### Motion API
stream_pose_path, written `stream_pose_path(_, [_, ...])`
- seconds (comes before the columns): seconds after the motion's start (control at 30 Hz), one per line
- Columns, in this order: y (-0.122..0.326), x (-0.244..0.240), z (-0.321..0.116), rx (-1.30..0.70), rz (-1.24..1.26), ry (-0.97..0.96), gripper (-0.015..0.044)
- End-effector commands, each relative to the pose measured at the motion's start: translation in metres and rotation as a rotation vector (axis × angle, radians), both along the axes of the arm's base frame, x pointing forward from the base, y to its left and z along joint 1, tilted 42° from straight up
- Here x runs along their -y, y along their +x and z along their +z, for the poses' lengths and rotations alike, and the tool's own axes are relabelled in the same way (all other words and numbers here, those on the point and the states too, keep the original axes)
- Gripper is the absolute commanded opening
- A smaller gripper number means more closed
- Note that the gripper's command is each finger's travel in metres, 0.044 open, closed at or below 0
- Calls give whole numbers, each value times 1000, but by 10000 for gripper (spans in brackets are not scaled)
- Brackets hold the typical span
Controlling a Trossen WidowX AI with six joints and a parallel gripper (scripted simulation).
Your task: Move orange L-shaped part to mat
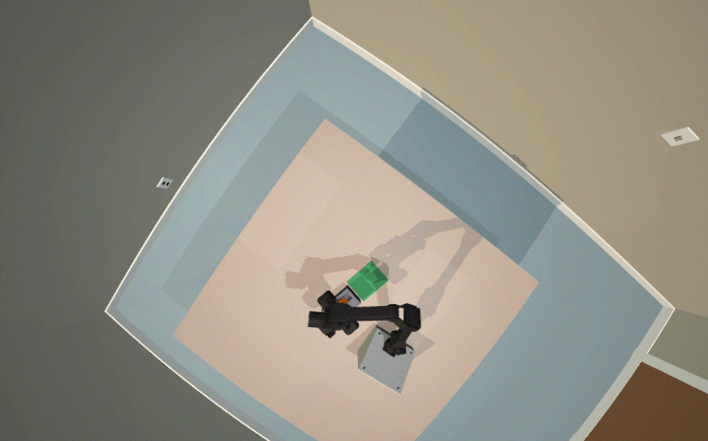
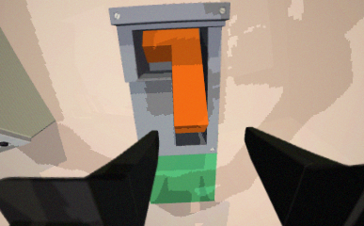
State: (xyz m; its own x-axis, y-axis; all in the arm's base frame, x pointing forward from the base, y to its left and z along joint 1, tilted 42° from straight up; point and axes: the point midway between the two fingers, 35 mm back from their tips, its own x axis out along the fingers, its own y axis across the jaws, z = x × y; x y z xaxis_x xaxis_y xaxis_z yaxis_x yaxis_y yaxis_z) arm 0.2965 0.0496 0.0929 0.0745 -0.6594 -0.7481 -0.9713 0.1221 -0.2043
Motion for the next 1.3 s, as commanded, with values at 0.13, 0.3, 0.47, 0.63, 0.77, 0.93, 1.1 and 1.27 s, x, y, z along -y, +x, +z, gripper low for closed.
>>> stream_pose_path(0.13, [-1, 16, -15, -12, 0, -10, 280])
stream_pose_path(0.3, [0, 20, -20, -12, 1, -9, 280])
stream_pose_path(0.47, [0, 25, -26, -12, 1, -9, 280])
stream_pose_path(0.63, [1, 31, -32, -12, 1, -9, 280])
stream_pose_path(0.77, [2, 35, -37, -12, 1, -10, 280])
stream_pose_path(0.93, [2, 41, -42, -12, 1, -10, 280])
stream_pose_path(1.1, [2, 46, -48, -11, 0, -11, 280])
stream_pose_path(1.27, [4, 45, -47, -3, -2, -5, 254])
